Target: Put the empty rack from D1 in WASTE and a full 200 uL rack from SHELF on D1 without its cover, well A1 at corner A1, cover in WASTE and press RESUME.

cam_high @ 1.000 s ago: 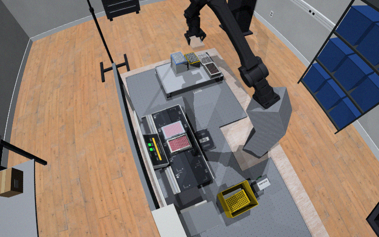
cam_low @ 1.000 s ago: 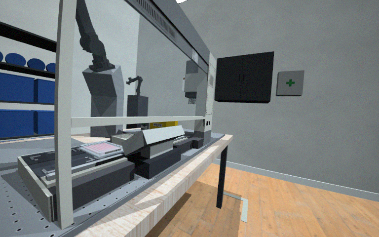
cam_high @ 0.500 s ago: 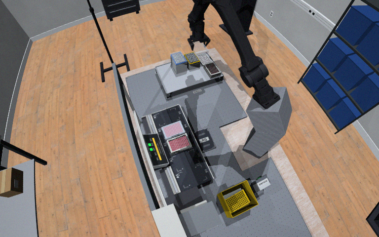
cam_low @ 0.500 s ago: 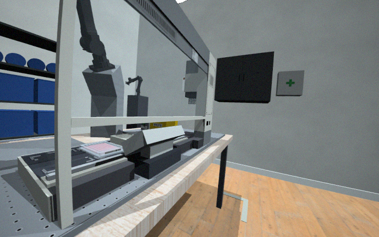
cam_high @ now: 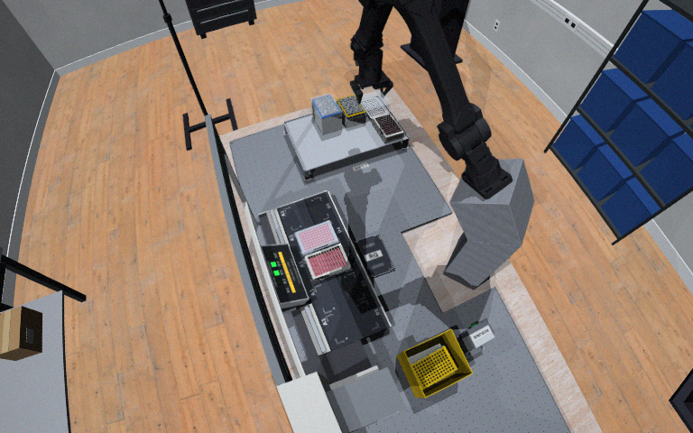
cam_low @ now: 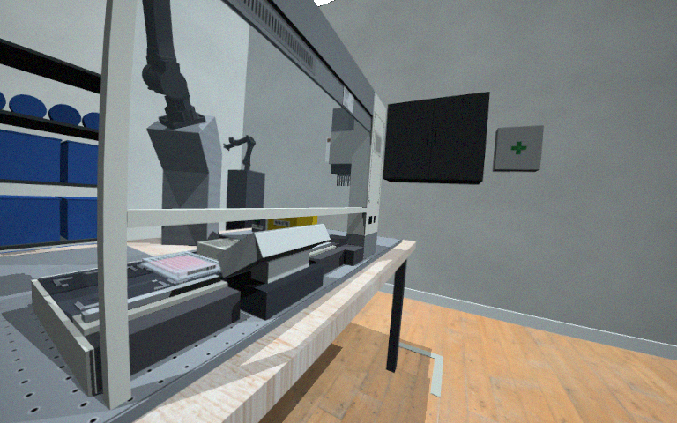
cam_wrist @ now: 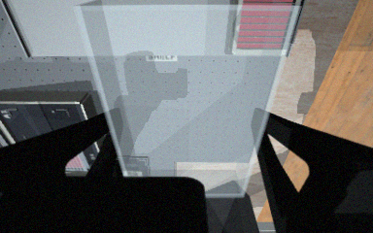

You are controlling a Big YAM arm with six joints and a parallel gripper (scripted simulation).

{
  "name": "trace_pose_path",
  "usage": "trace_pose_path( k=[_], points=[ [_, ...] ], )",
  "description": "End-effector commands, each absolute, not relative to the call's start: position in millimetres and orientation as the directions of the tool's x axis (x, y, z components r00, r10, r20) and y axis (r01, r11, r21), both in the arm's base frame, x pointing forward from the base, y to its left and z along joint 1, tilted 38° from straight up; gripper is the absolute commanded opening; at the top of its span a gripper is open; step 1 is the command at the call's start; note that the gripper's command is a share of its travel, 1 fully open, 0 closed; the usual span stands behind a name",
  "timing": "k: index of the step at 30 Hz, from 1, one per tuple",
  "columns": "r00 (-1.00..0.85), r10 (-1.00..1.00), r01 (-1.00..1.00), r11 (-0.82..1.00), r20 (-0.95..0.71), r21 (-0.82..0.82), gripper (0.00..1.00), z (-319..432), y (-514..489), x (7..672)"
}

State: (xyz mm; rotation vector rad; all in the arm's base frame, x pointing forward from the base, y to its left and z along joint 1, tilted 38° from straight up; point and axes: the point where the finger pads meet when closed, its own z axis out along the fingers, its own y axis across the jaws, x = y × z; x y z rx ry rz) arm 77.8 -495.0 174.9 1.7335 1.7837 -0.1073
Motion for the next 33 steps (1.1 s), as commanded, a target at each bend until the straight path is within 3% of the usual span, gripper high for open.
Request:
trace_pose_path(
  k=[1,24,33],
  points=[
    [0.082,0.845,0.920,0.141,-0.529,0.367,0.00,186.6,-487.3,84.6],
    [0.083,0.848,0.919,0.138,-0.524,0.368,0.00,130.1,-397.4,93.8],
    [0.086,0.841,0.917,0.143,-0.534,0.372,0.00,150.2,-400.4,123.0]
  ],
)
